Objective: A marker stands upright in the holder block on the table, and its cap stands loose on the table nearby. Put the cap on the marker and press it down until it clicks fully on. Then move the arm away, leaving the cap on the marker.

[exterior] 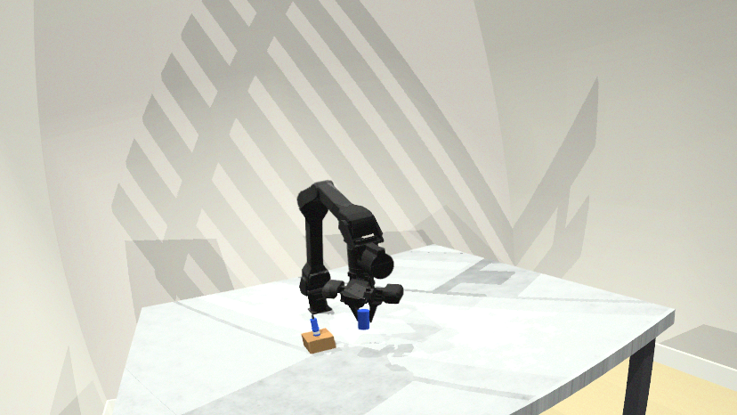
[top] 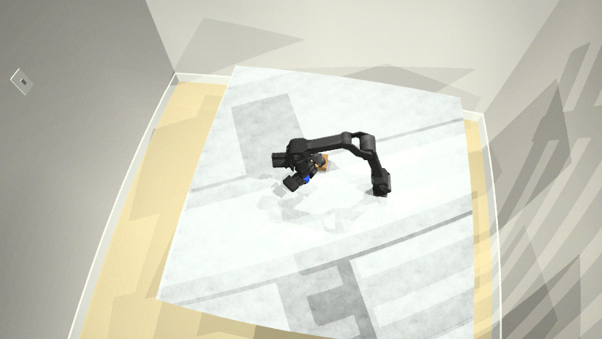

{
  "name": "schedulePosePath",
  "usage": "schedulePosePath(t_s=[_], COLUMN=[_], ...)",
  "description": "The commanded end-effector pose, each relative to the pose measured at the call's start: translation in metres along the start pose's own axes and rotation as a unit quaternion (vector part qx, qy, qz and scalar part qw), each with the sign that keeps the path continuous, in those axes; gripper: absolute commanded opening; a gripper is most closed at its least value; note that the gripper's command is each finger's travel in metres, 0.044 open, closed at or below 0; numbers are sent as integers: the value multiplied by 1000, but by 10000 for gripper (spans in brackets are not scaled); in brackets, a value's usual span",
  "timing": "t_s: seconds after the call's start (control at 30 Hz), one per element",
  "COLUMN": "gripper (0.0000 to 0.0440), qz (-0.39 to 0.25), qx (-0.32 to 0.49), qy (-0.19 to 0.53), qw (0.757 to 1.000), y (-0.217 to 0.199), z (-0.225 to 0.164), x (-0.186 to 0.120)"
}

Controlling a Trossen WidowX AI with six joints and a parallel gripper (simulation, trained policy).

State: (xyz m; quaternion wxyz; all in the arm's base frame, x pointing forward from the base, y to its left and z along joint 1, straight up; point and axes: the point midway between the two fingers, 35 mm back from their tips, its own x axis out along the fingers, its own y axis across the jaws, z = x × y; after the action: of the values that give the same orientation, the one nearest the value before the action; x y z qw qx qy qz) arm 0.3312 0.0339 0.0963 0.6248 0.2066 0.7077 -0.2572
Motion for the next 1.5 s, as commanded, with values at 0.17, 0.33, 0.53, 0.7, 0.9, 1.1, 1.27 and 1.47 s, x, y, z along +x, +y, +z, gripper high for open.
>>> schedulePosePath(t_s=[0.17, 0.33, 0.53, 0.7, 0.9, 1.1, 1.27, 1.47], gripper=[73, 67, 57, 47, 34, 20, 11, 1], qz=[18, 22, 25, 26, 29, 31, 31, 30], qx=[7, 16, 29, 45, 65, 79, 83, 85], qy=[-19, -16, -9, -3, 2, 8, 15, 23], qw=[1000, 1000, 999, 999, 997, 996, 996, 996], y=[-18, -36, -60, -82, -105, -118, -120, -121], z=[7, 11, 15, 20, 25, 28, 29, 30], x=[-34, -47, -57, -61, -64, -62, -55, -43])
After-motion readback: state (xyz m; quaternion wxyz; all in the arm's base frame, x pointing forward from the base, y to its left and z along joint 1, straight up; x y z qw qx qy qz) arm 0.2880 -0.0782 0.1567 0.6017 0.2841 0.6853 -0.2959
